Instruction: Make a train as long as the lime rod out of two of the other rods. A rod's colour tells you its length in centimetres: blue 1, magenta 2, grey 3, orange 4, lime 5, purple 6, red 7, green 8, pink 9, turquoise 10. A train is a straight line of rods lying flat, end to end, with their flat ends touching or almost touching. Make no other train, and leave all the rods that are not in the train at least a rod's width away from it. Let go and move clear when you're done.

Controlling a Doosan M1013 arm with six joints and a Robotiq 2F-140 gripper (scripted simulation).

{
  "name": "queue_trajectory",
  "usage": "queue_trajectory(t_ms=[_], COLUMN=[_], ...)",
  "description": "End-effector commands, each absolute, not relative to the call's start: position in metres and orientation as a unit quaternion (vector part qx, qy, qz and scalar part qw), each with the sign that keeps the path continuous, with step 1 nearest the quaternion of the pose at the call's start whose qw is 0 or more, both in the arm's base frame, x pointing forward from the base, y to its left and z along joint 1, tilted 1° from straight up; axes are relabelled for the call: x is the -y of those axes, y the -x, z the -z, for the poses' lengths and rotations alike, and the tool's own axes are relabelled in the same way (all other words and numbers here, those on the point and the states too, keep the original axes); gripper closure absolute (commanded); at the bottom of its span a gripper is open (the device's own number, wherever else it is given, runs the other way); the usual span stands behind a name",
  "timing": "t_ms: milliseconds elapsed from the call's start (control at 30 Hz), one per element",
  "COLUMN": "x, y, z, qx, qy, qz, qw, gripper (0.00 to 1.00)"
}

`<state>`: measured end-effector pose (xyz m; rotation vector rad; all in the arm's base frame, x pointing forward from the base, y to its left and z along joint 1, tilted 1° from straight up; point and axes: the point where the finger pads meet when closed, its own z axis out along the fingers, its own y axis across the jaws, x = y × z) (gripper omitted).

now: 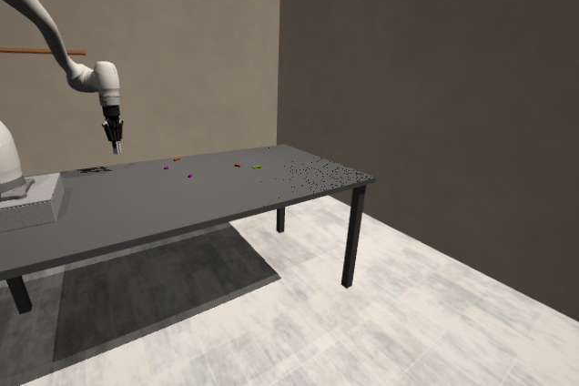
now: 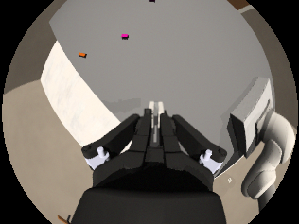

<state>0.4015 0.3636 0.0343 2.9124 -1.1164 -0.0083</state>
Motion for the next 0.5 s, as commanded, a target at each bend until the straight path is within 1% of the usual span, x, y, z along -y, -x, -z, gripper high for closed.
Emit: queue_trajectory(t_ms=[0,333,467], x=[-0.364,-0.363,-0.358], y=[-0.401,-0.403,-0.421], z=[-0.035,-0.035,-0.036], qx=[0.358,0.354,0.321], qy=[-0.934,-0.935,-0.947], qz=[0.003,0.003,0.003], qw=[0.011,0.011,0.011], gripper=[0.88,0.88,0.88])
